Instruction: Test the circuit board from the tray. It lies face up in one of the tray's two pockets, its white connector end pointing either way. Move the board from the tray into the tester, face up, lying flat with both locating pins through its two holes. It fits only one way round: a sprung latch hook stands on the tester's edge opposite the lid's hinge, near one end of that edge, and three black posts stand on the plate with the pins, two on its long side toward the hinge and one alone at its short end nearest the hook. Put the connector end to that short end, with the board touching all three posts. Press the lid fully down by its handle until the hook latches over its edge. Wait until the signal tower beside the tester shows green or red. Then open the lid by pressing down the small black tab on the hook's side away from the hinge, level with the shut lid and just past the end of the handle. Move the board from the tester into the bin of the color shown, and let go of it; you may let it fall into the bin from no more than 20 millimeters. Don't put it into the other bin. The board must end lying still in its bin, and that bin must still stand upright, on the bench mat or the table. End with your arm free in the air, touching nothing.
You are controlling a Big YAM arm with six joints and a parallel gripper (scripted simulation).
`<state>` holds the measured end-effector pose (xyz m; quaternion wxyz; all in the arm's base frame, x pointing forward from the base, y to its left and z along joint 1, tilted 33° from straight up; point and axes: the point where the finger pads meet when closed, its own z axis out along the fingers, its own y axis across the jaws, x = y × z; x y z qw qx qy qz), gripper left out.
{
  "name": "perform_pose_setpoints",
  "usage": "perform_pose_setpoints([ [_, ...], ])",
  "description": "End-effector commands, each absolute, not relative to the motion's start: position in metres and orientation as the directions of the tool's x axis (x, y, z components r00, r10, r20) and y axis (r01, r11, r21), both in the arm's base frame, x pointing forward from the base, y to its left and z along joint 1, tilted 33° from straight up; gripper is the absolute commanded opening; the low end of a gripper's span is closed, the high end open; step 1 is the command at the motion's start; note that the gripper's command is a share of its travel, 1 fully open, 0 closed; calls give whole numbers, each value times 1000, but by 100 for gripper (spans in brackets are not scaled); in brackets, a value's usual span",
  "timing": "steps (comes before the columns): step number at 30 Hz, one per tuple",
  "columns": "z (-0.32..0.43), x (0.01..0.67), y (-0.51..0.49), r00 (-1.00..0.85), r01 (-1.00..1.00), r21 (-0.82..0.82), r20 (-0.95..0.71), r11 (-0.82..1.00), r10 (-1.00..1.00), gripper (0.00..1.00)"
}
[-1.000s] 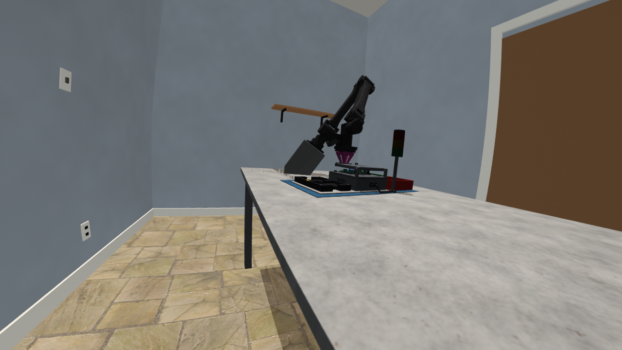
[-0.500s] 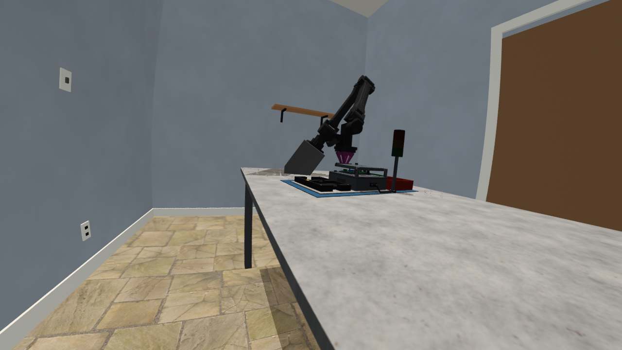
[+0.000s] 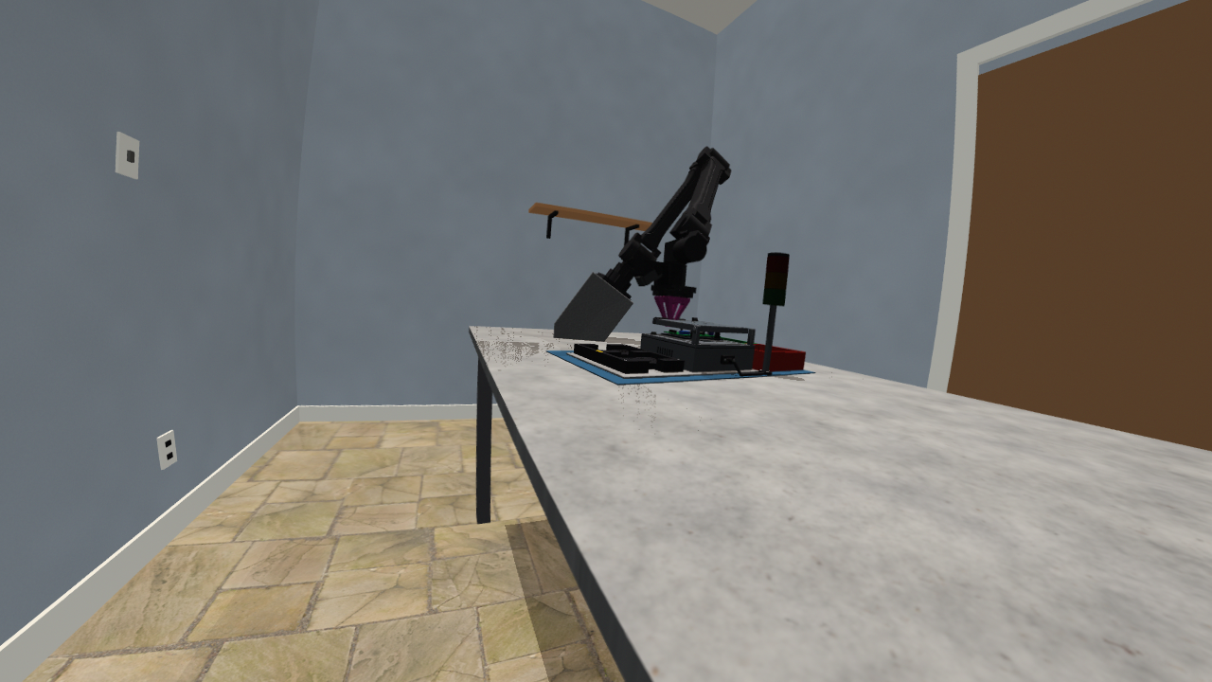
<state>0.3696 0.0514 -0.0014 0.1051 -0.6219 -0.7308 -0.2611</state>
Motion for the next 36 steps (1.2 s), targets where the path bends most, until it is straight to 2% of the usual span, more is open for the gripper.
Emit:
perform_pose_setpoints([
  [1, -12, 387, 62, -223, 958, 266, 472, 103, 853, 0],
  [36, -14, 388, 64, -223, 958, 266, 472, 103, 853, 0],
])
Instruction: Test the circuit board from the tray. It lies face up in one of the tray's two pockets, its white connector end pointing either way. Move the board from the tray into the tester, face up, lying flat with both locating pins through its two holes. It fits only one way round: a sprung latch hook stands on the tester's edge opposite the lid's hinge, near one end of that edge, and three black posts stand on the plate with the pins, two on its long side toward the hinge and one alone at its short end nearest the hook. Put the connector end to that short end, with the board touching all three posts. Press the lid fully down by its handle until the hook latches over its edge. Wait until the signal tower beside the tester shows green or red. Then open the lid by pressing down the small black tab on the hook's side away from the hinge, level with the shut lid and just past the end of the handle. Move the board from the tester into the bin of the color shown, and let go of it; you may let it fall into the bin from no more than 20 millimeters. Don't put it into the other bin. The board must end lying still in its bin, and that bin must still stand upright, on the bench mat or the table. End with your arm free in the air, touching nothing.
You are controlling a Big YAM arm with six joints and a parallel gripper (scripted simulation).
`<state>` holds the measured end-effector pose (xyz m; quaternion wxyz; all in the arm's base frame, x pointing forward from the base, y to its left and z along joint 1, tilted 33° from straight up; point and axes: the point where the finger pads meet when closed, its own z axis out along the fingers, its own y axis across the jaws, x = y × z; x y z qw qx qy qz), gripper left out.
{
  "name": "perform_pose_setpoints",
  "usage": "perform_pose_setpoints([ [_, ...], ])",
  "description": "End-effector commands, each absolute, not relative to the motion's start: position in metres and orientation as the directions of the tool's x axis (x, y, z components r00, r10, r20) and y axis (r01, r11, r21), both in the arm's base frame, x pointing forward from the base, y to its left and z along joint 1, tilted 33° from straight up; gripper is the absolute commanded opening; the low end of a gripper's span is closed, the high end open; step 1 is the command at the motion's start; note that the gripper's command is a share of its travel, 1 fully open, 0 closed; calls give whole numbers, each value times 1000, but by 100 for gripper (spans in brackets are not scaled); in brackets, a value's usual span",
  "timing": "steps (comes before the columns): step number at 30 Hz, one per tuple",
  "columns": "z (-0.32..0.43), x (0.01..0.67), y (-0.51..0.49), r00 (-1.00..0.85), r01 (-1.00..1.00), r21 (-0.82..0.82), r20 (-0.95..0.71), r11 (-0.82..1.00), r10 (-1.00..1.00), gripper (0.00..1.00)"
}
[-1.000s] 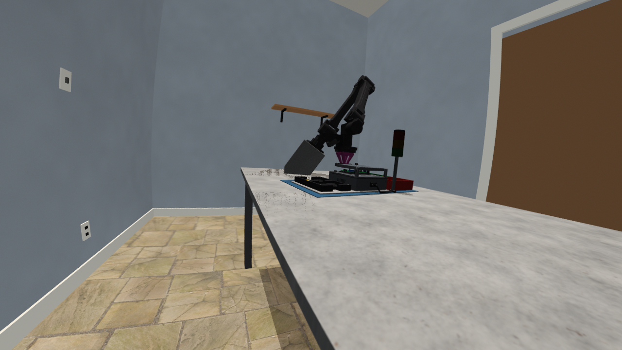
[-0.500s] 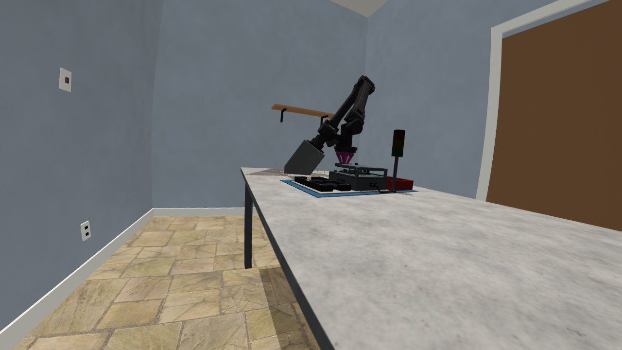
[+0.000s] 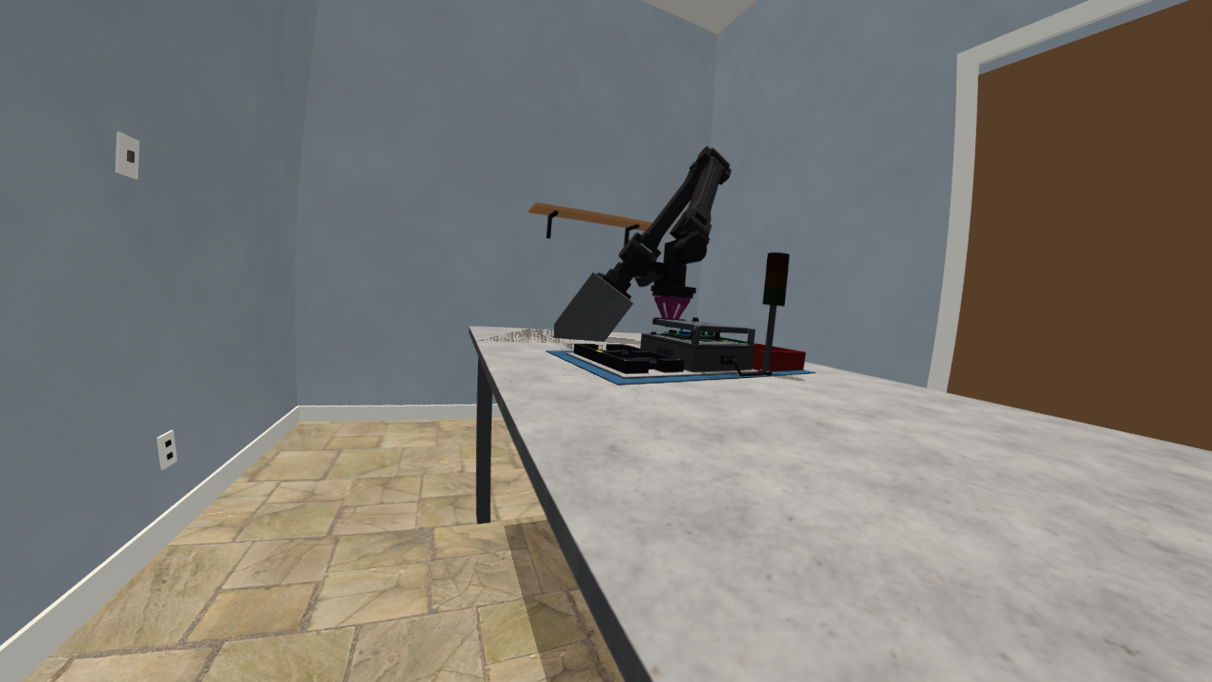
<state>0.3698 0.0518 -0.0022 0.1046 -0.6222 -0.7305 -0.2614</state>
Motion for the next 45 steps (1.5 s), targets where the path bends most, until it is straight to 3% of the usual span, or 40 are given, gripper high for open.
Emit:
perform_pose_setpoints([
  [1, -14, 388, 64, -223, 958, 266, 472, 103, 853, 0],
  [41, -14, 388, 64, -223, 958, 266, 472, 103, 853, 0],
  [42, -14, 388, 64, -223, 958, 266, 472, 103, 853, 48],
  [45, -13, 389, 64, -225, 958, 269, 475, 103, 851, 48],
])
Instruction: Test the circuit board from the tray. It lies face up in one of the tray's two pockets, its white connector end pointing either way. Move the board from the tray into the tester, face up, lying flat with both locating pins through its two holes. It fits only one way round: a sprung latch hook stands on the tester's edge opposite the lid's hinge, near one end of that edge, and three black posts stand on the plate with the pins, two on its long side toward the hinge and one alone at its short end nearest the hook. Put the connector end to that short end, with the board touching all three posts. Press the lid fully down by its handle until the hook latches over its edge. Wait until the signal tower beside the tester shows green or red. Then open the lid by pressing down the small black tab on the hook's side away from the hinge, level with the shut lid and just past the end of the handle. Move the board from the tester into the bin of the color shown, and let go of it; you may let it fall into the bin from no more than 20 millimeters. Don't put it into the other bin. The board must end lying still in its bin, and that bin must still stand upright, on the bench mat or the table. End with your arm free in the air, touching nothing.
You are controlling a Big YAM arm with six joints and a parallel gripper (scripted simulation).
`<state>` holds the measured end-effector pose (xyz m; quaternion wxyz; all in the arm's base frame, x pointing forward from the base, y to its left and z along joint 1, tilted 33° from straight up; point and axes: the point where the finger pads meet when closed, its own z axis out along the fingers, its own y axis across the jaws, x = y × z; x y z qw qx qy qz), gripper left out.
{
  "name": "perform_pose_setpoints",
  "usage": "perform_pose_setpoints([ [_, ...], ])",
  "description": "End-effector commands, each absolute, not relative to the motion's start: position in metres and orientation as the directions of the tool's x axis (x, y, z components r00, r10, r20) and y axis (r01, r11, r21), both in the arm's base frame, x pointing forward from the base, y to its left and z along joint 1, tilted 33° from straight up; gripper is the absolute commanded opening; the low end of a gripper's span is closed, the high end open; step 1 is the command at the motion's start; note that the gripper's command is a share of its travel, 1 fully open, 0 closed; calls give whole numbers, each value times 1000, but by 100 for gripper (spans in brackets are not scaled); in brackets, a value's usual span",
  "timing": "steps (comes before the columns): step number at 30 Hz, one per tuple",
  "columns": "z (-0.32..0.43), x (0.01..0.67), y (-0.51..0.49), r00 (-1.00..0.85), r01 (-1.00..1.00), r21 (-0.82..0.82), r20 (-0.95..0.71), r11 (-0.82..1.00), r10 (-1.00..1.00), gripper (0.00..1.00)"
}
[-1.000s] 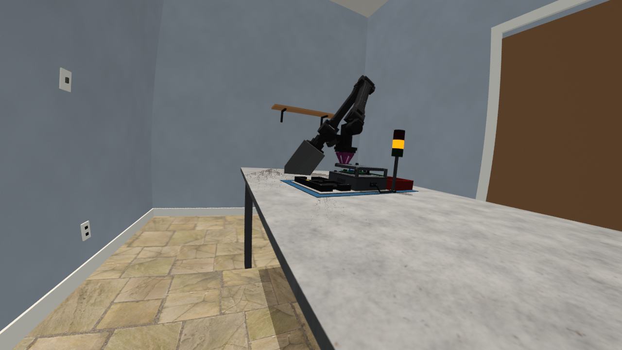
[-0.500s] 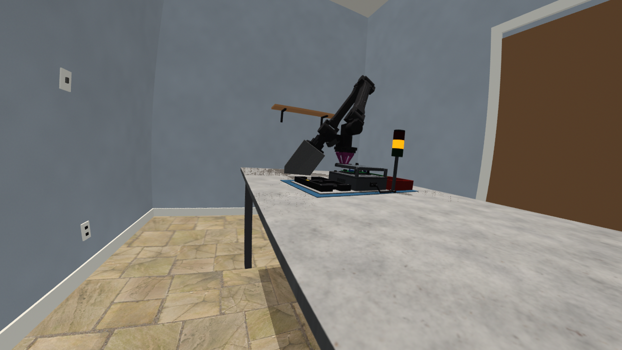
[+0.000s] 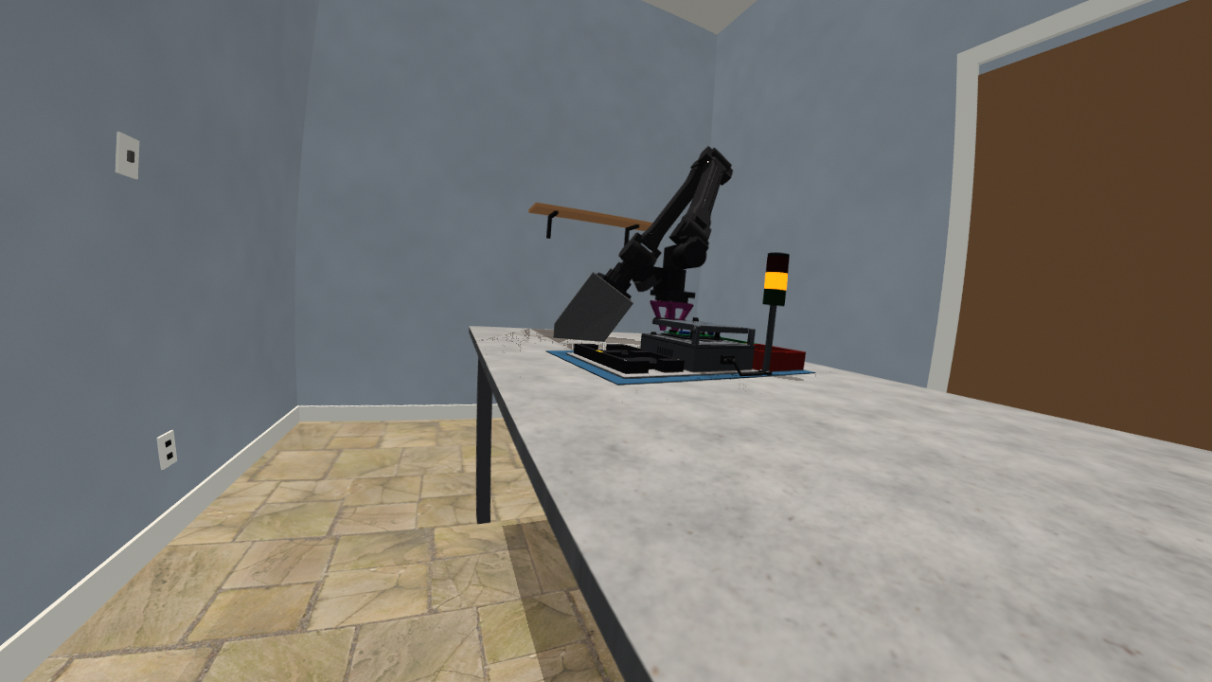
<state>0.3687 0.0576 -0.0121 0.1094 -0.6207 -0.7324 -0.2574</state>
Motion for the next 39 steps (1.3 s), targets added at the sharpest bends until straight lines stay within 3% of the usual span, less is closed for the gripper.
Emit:
perform_pose_setpoints([
  [1, -13, 391, 64, -226, 957, 272, 473, 103, 851, 48],
  [39, 9, 390, 45, -225, 952, 292, 463, 93, 857, 48],
])
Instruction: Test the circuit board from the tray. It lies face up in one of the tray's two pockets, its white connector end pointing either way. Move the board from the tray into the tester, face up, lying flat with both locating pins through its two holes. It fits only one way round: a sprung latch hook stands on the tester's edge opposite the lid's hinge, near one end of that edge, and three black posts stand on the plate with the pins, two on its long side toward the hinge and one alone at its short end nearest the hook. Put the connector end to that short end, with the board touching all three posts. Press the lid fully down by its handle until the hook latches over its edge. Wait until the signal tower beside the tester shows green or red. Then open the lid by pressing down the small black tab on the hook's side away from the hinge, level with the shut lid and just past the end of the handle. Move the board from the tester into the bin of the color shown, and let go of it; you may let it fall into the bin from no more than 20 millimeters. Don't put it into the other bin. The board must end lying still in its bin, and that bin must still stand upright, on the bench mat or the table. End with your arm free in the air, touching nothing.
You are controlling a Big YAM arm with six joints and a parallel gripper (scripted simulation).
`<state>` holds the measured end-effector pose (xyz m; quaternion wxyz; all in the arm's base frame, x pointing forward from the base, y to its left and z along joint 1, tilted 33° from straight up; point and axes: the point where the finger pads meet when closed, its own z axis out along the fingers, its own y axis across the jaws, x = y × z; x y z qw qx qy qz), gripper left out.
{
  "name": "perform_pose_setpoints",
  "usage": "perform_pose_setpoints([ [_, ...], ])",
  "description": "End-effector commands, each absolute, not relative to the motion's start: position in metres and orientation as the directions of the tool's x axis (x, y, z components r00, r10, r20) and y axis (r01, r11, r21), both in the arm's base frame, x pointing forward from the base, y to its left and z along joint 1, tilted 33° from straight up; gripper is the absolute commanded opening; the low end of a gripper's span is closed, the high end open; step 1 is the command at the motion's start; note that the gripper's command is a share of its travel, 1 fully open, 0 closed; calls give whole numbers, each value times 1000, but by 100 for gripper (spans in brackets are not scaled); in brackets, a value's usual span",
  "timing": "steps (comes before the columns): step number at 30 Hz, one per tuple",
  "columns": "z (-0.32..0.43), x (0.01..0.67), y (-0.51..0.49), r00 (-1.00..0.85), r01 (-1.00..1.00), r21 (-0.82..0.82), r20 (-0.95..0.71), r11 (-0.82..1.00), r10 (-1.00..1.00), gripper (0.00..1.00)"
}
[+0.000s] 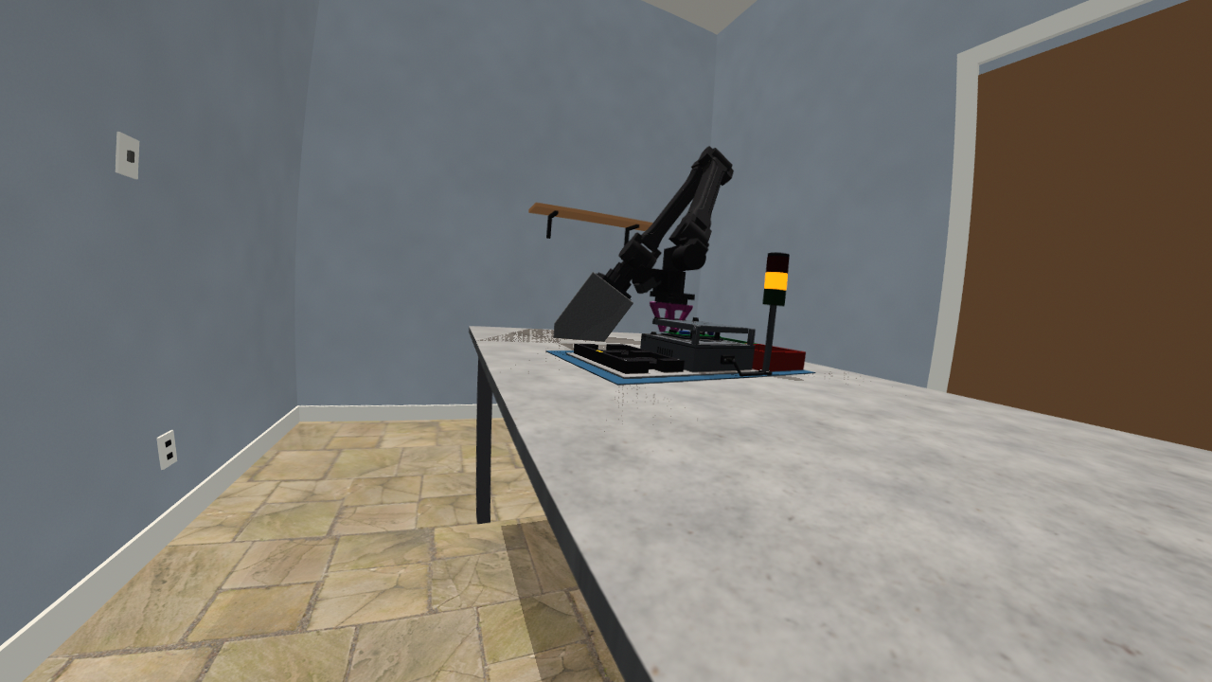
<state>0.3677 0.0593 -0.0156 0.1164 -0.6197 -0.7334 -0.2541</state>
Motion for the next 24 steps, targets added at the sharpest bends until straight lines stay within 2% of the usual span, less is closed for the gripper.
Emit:
perform_pose_setpoints([
  [1, 13, 390, 43, -226, 952, 293, 463, 93, 857, 48],
  [24, 100, 374, -9, -231, 949, 301, 452, 96, 862, 48],
])
